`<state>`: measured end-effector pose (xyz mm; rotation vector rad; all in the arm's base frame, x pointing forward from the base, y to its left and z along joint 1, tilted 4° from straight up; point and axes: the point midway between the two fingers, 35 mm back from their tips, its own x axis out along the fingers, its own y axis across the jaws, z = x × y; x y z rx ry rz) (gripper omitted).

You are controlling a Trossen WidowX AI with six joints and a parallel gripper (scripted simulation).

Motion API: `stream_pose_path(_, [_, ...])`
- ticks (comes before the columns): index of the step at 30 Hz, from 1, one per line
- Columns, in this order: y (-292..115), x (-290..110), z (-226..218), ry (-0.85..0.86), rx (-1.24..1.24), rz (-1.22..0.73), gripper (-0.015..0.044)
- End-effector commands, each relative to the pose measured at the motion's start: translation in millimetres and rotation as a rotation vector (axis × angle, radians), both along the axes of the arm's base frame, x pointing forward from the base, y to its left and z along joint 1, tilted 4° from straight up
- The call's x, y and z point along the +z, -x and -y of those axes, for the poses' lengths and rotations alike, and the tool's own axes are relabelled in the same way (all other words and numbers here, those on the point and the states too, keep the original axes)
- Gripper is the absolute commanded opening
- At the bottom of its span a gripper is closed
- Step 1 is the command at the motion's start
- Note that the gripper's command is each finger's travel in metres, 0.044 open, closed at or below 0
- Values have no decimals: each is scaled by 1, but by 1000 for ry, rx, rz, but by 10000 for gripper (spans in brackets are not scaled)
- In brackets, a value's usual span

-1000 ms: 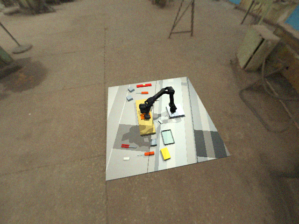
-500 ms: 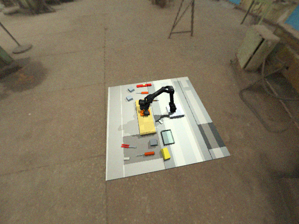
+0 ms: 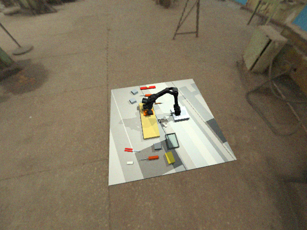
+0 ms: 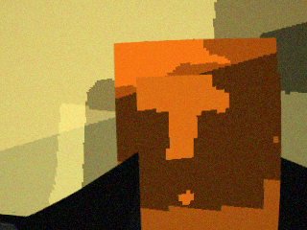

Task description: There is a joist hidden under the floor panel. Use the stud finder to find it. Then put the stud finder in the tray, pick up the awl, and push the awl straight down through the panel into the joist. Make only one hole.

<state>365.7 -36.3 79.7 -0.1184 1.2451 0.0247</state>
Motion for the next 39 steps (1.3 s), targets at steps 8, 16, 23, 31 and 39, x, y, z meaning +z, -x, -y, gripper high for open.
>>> stream_pose_path(8, [-4,3,41,7,0,0,0])
stream_pose_path(16, [-6,6,67,9,0,1,0])
stream_pose_path(23, [-8,8,90,12,0,1,0])
stream_pose_path(31, [-10,11,116,15,0,1,0])
stream_pose_path(39, [-12,12,131,16,0,1,0])
